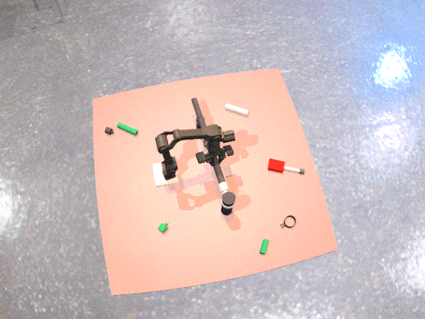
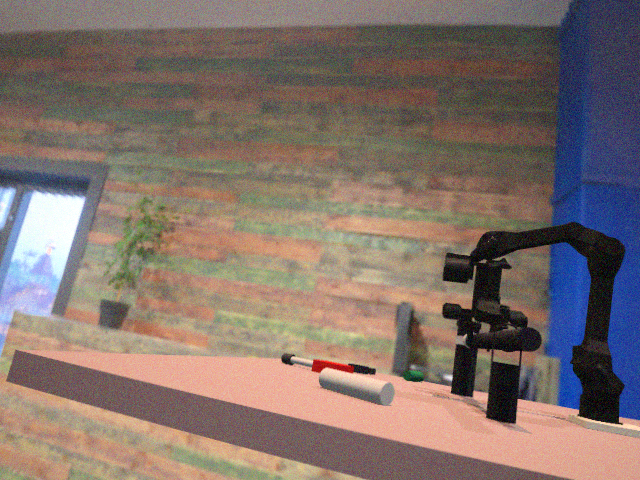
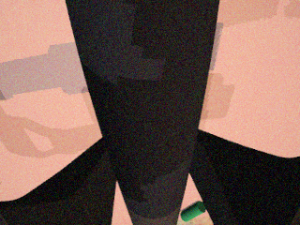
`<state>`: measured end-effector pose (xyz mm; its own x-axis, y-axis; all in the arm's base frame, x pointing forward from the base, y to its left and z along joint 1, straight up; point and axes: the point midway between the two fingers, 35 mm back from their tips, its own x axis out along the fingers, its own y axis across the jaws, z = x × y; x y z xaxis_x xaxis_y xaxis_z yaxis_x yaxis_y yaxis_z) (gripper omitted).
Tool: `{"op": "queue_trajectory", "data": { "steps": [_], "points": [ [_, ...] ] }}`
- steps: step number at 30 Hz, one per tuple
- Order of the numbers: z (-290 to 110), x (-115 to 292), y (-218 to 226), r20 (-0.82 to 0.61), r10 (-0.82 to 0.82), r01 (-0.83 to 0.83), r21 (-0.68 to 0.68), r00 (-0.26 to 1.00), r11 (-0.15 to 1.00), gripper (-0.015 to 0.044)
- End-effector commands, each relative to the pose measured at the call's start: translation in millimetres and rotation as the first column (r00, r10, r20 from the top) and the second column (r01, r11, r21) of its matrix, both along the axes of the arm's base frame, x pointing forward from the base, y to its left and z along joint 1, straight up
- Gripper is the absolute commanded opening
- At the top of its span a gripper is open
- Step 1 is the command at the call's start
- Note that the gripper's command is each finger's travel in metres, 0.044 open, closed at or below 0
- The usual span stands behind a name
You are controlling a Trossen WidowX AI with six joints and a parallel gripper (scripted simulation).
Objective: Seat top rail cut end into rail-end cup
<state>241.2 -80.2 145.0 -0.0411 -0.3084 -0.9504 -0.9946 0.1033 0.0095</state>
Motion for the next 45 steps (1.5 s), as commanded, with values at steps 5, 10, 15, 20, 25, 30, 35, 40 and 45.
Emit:
{"op": "queue_trajectory", "data": {
  "steps": [5, 10, 15, 20, 25, 30, 35, 40, 45],
  "points": [
    [0.1, 0.0, -0.2, 0.0, 0.0, 0.0, 0.0, 1.0, 1.0, 0.0],
    [0.3, -0.1, -0.9, 0.0, 0.0, 0.0, -0.001, 1.0, 1.0, 0.0],
    [0.5, -0.3, -1.7, 0.0, -0.001, 0.001, -0.002, 1.0, 1.0, 0.0],
    [0.8, -0.5, -2.5, 0.0, -0.001, 0.001, -0.002, 1.0, 1.0, 0.0],
    [1.1, -0.7, -3.4, 0.0, -0.001, 0.001, -0.003, 1.0, 1.0, 0.0],
    [1.3, -0.8, -4.2, 0.0, -0.001, 0.001, -0.004, 1.0, 1.0, 0.0],
    [1.5, -0.9, -5.0, 0.0, -0.001, 0.001, -0.004, 1.0, 1.0, 0.0],
    [1.7, -1.1, -5.9, 0.0, -0.001, 0.001, -0.004, 1.0, 1.0, 0.0],
    [2.0, -1.2, -6.7, 0.0, -0.001, 0.001, -0.004, 1.0, 1.0, 0.0]
  ]
}}
